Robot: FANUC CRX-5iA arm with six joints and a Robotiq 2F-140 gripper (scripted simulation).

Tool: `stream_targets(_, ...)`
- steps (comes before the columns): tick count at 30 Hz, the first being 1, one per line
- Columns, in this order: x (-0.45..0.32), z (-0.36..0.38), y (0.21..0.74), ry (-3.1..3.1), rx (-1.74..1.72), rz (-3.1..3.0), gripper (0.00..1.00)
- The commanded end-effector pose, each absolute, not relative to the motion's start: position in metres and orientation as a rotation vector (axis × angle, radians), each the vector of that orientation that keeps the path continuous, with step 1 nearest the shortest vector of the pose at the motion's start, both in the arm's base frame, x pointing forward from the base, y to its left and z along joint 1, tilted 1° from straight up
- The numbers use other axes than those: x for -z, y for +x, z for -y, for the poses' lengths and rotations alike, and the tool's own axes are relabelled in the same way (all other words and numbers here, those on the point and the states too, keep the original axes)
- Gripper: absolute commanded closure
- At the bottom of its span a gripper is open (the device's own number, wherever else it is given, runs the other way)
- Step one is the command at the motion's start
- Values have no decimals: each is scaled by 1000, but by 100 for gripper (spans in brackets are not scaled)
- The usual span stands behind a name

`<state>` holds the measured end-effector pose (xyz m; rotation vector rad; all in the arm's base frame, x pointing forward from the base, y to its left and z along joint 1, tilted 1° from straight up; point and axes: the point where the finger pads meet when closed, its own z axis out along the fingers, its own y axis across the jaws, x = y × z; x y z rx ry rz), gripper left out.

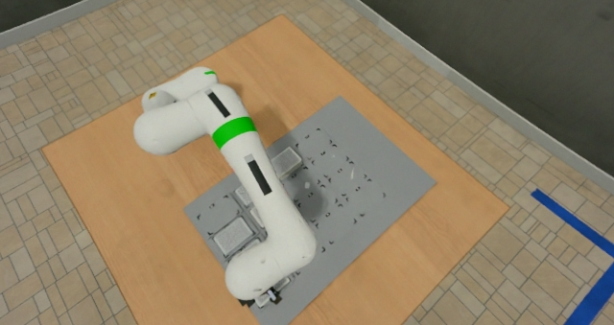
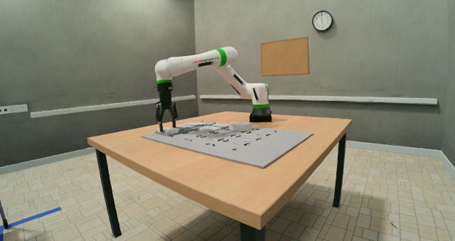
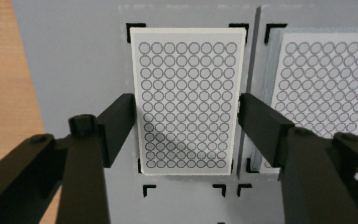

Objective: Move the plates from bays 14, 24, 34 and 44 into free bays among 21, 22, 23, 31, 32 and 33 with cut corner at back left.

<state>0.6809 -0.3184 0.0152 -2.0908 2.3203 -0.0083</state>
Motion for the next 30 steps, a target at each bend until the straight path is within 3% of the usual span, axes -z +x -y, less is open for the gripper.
stream_targets(1,-17,319,681,-2090,12,-2320,35)
stream_targets(30,-17,319,681,-2090,12,-2320,39)
